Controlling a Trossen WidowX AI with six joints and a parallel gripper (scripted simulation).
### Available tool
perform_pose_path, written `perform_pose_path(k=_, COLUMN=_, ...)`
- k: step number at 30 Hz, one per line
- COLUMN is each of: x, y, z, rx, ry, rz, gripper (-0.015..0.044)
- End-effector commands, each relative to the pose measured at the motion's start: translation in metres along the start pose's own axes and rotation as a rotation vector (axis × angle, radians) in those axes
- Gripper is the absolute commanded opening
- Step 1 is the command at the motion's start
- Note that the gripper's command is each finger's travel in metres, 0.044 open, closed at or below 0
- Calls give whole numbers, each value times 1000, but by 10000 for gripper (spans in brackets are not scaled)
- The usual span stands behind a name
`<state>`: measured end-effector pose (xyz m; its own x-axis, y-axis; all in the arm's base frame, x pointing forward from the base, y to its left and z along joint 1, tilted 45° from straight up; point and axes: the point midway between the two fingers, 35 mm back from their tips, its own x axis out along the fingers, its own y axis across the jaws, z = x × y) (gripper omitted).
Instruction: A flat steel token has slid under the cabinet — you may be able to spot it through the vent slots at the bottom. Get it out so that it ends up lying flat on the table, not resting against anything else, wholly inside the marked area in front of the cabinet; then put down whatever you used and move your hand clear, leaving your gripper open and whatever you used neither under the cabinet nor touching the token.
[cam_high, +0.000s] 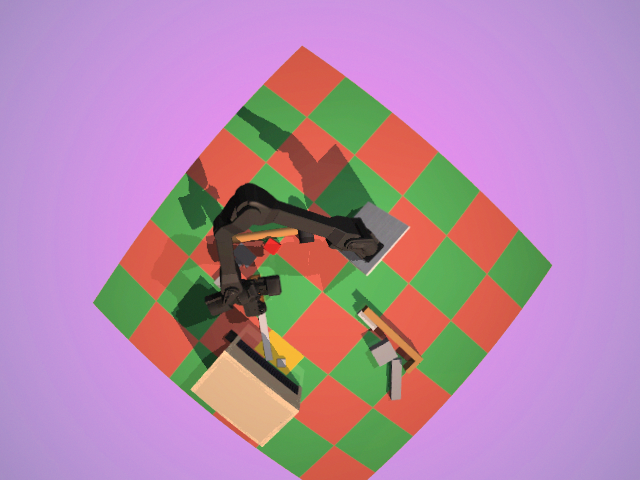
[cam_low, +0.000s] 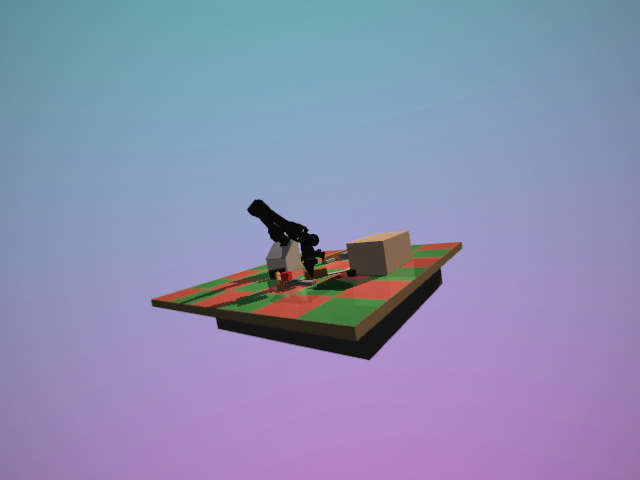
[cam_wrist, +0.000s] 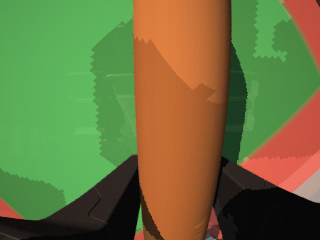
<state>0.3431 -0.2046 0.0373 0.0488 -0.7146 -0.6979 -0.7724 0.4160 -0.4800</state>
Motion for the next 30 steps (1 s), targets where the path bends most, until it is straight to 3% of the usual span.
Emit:
perform_pose_path(k=1, x=1, y=1, z=-9, rx=-2, ry=-4, rz=6, gripper=0)
perform_pose_path(k=30, x=-21, y=1, z=-23, rx=-3, ry=-4, rz=5, gripper=0)
